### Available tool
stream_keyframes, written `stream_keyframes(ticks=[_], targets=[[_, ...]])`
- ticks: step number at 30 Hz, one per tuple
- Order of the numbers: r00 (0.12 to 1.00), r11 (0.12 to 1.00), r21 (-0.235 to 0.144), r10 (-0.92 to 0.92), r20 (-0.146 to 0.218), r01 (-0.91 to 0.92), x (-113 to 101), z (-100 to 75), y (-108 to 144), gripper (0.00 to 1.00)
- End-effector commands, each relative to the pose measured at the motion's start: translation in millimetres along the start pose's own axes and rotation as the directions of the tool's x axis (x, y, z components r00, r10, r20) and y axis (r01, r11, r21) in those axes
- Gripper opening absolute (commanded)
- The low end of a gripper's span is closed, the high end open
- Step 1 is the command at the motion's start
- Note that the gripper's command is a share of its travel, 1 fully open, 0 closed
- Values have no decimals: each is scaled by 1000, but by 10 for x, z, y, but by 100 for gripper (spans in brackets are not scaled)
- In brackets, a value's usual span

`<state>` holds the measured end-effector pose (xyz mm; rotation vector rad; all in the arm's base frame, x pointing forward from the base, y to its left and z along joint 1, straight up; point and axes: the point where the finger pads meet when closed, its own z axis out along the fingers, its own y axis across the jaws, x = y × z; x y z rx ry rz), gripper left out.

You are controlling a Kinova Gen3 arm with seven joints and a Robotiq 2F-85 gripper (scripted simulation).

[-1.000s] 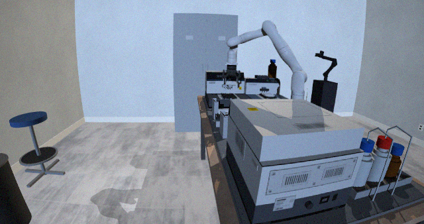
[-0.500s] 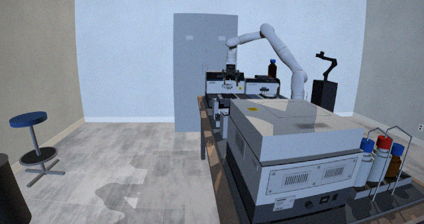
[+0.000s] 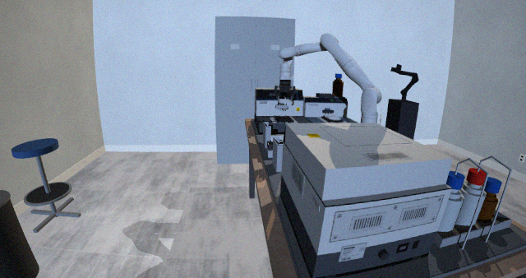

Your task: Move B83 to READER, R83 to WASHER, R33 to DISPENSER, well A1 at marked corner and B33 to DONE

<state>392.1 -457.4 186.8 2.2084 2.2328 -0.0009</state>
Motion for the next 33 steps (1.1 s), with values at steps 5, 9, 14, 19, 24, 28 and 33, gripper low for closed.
stream_keyframes(ticks=[5, 9, 14, 19, 24, 28, 33], targets=[[1000, 1000, 0, -1, 0, 1, -78, -12, 0, 94], [1000, 1000, 0, -1, 0, 1, -78, -12, 0, 94], [1000, 1000, 0, -1, 0, 1, -79, -13, 0, 94], [1000, 1000, 0, -1, 0, 1, -79, -13, 0, 94], [1000, 1000, 0, -1, 0, 1, -79, 41, 1, 94], [1000, 1000, 0, -1, 0, 1, -79, 94, 1, 94], [1000, 1000, 0, -1, 0, 1, -79, 161, 1, 94]])
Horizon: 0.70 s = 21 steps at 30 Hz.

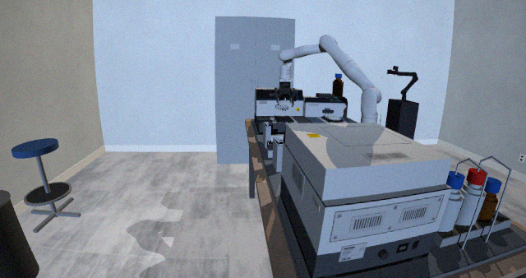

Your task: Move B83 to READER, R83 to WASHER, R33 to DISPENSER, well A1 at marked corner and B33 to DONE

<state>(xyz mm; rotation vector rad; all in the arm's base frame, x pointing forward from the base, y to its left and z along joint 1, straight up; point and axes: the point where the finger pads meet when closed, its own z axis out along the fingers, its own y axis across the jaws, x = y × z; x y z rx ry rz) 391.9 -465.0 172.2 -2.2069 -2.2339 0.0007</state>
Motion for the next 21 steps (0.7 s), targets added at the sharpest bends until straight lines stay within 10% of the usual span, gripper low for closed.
stream_keyframes(ticks=[1, 21], targets=[[1000, 1000, -2, 0, 2, 0, -3, 28, 3, 94], [1000, 1000, -2, 0, 2, 0, -4, 241, 4, 94]])
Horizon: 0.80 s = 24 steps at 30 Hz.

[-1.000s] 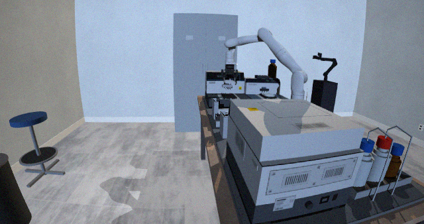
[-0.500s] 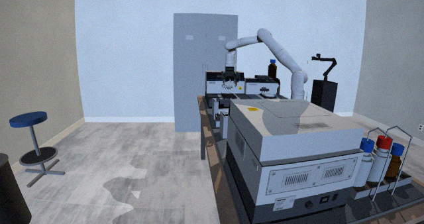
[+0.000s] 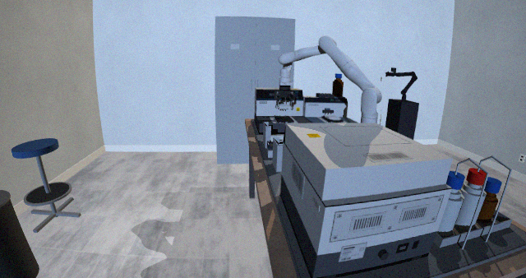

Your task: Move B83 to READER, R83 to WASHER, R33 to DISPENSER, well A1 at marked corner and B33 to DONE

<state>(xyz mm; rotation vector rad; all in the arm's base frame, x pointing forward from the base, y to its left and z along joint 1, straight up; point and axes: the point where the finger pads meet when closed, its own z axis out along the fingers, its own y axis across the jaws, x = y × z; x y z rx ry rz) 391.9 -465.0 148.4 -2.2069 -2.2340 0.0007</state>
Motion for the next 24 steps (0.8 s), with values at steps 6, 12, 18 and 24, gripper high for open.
stream_keyframes(ticks=[6, 12, 18, 24], targets=[[1000, 1000, -2, 0, 2, 0, -4, 83, 3, 94], [1000, 1000, -2, 0, 2, 0, -4, 163, 3, 94], [1000, 1000, -2, 0, 2, 0, -4, 216, 4, 94], [1000, 1000, -2, 0, 2, 0, -4, 297, 4, 94]])
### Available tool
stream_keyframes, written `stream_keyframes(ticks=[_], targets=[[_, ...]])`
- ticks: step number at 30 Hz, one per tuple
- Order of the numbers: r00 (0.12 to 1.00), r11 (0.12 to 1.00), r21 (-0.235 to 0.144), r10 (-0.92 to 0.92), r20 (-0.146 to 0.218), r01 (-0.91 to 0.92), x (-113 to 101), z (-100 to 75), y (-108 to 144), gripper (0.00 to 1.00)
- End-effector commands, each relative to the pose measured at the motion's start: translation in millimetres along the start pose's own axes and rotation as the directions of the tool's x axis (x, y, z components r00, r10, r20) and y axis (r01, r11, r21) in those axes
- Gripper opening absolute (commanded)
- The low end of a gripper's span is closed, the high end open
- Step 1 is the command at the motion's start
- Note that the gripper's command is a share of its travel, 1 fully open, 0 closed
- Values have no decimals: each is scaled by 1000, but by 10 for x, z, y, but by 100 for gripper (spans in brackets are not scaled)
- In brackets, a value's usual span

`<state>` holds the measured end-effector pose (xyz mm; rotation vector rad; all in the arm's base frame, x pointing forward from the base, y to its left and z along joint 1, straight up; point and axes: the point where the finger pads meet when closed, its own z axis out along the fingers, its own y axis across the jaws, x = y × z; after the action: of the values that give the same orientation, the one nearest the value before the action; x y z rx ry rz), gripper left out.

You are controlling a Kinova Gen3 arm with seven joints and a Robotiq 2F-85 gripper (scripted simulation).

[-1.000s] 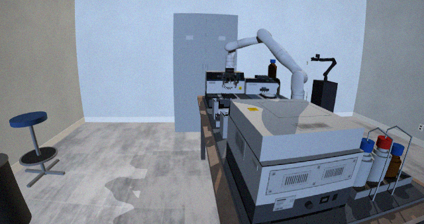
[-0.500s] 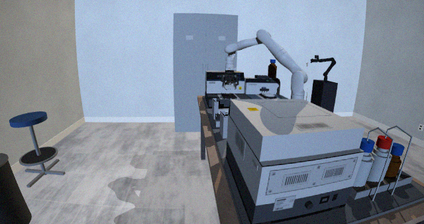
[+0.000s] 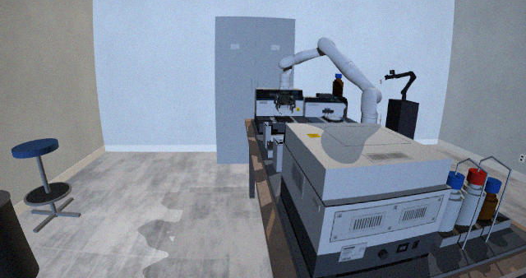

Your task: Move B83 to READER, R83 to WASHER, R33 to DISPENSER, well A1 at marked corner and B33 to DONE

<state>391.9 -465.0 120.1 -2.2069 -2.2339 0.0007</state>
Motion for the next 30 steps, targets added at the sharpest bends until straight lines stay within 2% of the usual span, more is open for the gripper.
stream_keyframes(ticks=[1, 15, 30], targets=[[1000, 1000, -2, 0, 2, 0, -4, 27, 4, 94], [1000, 1000, -2, 0, 2, 0, -5, 184, 4, 94], [1000, 1000, -2, 0, 2, 0, -5, 186, 4, 94]])
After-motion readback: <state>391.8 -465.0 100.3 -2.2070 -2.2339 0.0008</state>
